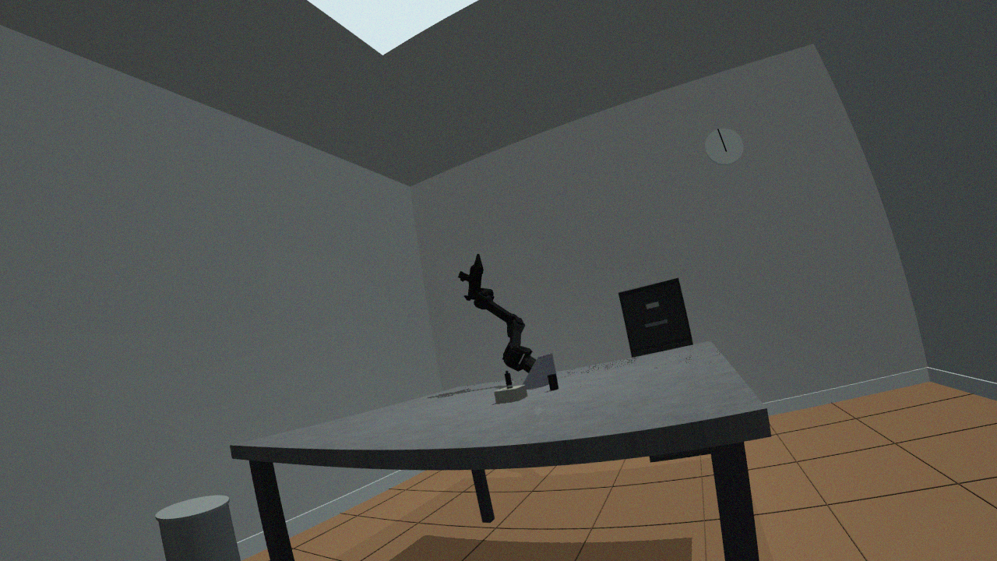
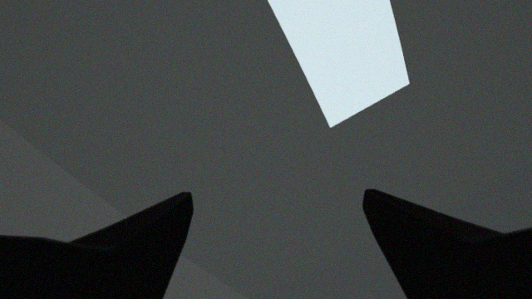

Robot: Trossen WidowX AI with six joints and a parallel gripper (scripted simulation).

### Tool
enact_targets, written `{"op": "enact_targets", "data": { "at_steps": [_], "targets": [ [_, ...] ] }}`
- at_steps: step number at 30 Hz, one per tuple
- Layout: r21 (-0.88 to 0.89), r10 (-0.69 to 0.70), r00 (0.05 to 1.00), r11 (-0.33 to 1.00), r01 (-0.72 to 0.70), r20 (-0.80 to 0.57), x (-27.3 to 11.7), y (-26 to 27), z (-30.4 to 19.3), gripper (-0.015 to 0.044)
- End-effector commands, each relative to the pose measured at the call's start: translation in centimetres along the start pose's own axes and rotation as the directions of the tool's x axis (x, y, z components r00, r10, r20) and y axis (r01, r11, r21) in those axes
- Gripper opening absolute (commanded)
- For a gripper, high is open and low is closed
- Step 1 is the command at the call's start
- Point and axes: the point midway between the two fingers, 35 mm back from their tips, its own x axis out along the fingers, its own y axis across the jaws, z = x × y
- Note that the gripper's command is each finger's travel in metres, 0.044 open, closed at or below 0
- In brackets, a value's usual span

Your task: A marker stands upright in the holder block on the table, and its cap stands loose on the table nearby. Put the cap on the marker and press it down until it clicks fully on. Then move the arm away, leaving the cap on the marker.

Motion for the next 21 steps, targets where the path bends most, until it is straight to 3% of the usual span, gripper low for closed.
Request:
{"op": "enact_targets", "data": {
  "at_steps": [1, 6, 10, 13, 21],
  "targets": [
    [0.003, 0.001, 1.000, 1.000, -0.001, 0.002, 0.0, 0.0, 0.1, 0.0374],
    [0.094, 0.016, 0.997, 0.995, -0.023, 0.074, -0.3, -1.7, 4.9, 0.0243],
    [0.191, 0.014, 0.988, 0.981, -0.044, 0.157, -0.7, -4.3, 10.0, 0.0236],
    [0.136, 0.038, 0.976, 0.988, -0.069, 0.213, -1.0, -4.8, 11.6, 0.0236],
    [0.377, -0.062, 0.923, 0.922, -0.093, 0.380, -2.7, -14.1, 22.1, 0.0236]
  ]
}}
